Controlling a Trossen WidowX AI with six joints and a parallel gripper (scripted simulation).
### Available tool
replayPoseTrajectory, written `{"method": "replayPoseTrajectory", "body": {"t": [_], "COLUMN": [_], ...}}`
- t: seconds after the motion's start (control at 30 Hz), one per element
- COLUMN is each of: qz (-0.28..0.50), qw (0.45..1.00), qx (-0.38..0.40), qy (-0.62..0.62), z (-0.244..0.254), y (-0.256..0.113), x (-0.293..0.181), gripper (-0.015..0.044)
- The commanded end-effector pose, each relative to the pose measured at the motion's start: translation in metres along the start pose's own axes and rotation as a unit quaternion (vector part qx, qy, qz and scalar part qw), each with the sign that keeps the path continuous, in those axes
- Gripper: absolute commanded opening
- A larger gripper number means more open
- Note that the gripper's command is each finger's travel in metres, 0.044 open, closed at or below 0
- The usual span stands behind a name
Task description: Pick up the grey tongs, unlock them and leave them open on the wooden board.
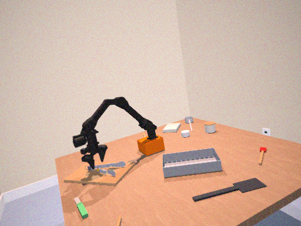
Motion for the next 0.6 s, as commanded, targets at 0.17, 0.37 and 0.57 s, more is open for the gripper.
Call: {"method": "replayPoseTrajectory", "body": {"t": [0.17,0.37,0.57], "qz": [0.000,0.001,0.000], "qw": [1.000,1.000,1.000], "qx": [-0.002,-0.004,-0.004], "qy": [-0.001,-0.002,-0.001], "z": [-0.071,-0.139,-0.145], "y": [-0.037,-0.059,-0.067], "x": [0.021,0.022,0.022], "gripper": [0.0440,0.0440,0.0440]}}
Point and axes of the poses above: the point midway between the two fingers, 35 mm back from their tips, its own y axis out along the fingers, its own z axis across the jaws, x = y × z, the point moved 7 cm from there along -y, back along the fingers, and after that the axes turned 8 degrees about y, right-handed, at the moved point
